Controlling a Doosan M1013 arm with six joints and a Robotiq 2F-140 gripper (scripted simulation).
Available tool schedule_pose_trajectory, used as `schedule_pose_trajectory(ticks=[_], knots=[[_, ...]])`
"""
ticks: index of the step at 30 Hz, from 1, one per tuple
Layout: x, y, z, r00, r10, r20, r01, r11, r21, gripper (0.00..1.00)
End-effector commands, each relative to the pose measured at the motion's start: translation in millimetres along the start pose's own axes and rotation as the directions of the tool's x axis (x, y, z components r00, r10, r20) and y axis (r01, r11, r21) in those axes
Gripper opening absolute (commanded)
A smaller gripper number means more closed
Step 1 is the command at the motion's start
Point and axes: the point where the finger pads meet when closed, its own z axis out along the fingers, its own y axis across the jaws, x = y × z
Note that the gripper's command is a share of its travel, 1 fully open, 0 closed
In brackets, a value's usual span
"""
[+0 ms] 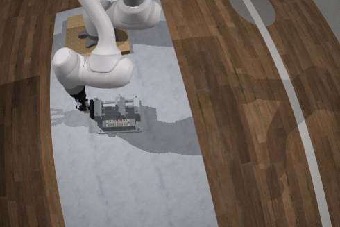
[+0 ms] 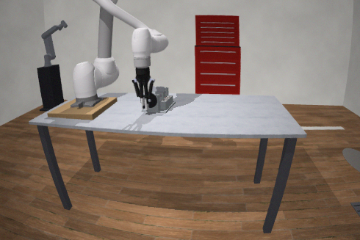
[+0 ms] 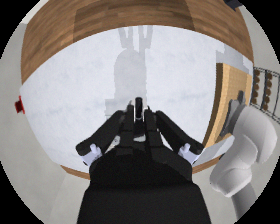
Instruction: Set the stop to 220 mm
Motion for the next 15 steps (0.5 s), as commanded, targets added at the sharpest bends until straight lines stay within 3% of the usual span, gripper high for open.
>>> schedule_pose_trajectory(ticks=[1, 15], knots=[[0.0, 5.4, -4.6, 1.0, 0.0, 0.0, 0.0, 1.0, 0.0, 0.04], [0.0, 13.3, -23.9, 1.0, 0.0, 0.0, 0.0, 1.0, 0.0, 0.04]])
